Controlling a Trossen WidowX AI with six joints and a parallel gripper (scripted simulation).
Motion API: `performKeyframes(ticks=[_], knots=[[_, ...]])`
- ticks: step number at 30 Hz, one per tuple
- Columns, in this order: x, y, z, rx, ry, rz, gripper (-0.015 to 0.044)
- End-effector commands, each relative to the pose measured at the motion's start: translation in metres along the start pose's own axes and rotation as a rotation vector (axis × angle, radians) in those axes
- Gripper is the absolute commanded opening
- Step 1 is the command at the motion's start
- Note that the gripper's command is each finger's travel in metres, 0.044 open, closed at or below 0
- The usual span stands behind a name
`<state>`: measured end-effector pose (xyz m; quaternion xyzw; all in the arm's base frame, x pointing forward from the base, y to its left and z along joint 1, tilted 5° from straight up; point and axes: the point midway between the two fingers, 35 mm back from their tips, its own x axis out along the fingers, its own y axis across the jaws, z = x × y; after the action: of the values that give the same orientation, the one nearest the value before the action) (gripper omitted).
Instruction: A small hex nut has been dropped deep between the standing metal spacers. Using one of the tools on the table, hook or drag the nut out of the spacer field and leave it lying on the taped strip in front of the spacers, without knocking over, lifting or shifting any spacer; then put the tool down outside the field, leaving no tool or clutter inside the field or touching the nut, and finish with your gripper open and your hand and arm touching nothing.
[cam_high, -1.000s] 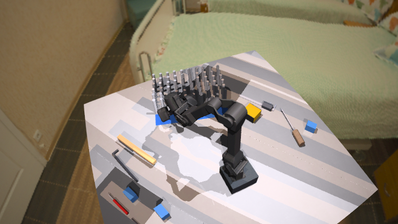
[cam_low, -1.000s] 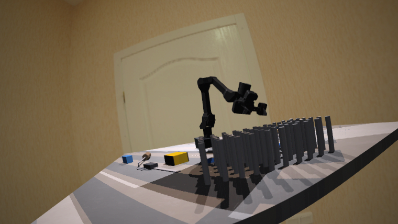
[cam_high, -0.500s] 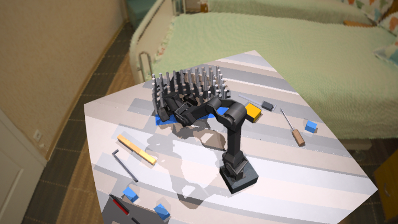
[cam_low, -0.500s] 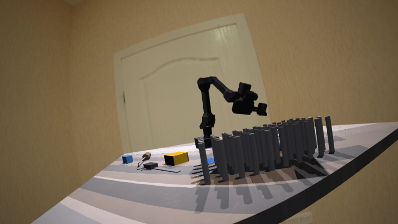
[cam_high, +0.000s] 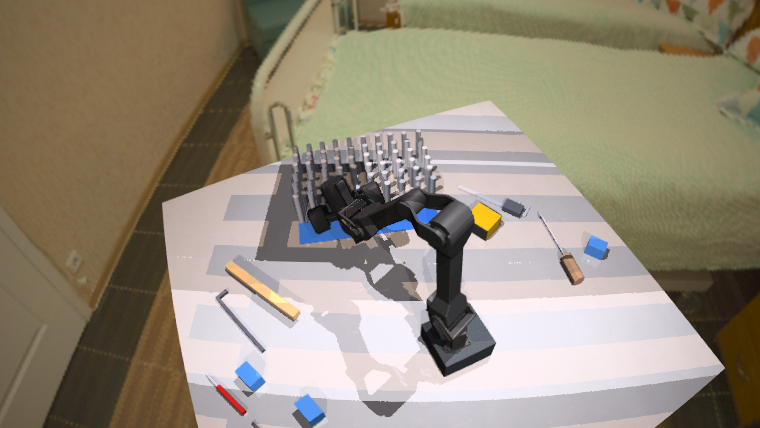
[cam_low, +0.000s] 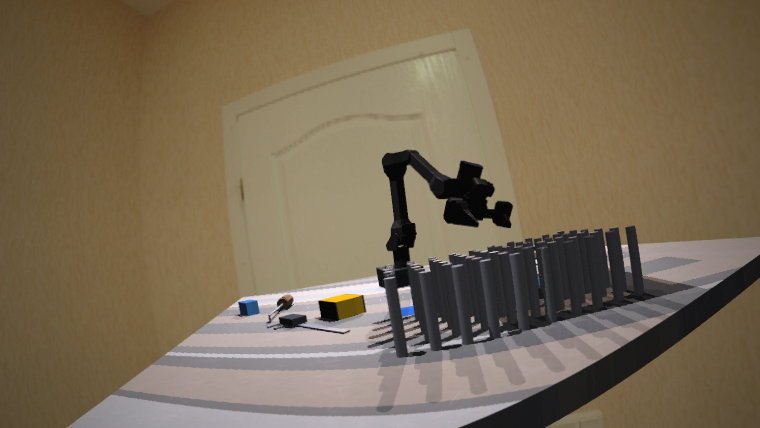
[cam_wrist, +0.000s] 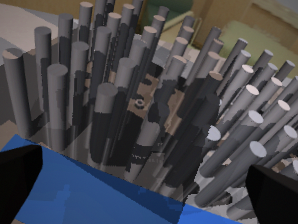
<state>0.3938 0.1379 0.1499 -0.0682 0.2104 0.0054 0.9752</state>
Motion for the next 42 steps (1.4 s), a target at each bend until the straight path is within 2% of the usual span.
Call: performKeyframes(ticks=[1,10,20,26,32,42], knots=[[0.016,-0.044,0.002,0.111,0.063,-0.052,0.0440],[0.037,-0.192,-0.010,0.507,0.242,-0.220,0.0440],[0.005,-0.344,-0.066,1.171,0.375,-0.436,0.0440],[-0.044,-0.422,-0.113,1.660,0.392,-0.581,0.0440],[-0.109,-0.480,-0.163,2.165,0.354,-0.716,0.0440],[-0.247,-0.532,-0.239,3.068,0.089,-0.813,0.0440]])
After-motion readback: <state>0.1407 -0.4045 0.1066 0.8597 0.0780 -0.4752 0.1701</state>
